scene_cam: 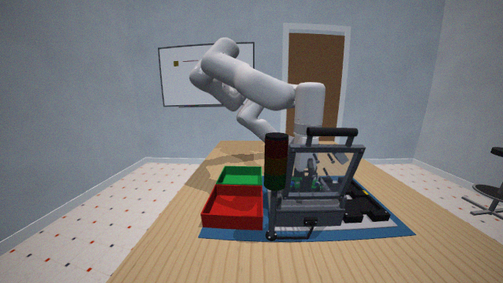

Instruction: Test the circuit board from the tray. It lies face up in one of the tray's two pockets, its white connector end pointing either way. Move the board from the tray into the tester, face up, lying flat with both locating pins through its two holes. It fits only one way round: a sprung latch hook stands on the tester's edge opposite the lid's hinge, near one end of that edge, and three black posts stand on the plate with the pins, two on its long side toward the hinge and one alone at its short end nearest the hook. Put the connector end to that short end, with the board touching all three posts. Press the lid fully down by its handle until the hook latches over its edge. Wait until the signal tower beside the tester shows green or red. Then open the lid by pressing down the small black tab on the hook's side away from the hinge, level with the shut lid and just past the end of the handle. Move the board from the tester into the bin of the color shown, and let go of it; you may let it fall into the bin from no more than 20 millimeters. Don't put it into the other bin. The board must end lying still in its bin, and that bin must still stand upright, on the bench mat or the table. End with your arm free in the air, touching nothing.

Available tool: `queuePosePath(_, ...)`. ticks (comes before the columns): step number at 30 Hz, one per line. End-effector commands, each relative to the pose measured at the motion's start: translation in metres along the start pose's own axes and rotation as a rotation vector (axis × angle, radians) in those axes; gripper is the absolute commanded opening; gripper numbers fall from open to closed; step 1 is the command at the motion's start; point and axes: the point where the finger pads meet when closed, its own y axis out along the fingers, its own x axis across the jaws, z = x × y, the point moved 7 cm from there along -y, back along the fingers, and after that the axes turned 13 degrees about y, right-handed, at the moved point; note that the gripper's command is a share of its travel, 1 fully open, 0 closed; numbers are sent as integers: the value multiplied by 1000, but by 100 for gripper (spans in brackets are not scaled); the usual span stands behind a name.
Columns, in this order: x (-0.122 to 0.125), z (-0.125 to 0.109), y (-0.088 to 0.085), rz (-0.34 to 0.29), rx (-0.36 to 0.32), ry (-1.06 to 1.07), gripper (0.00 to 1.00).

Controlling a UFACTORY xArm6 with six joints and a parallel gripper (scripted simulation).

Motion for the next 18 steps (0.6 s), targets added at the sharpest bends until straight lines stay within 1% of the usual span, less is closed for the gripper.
queuePosePath(1,1,0,-1,-3,3,2,79)
queuePosePath(18,1,0,2,-3,3,2,79)
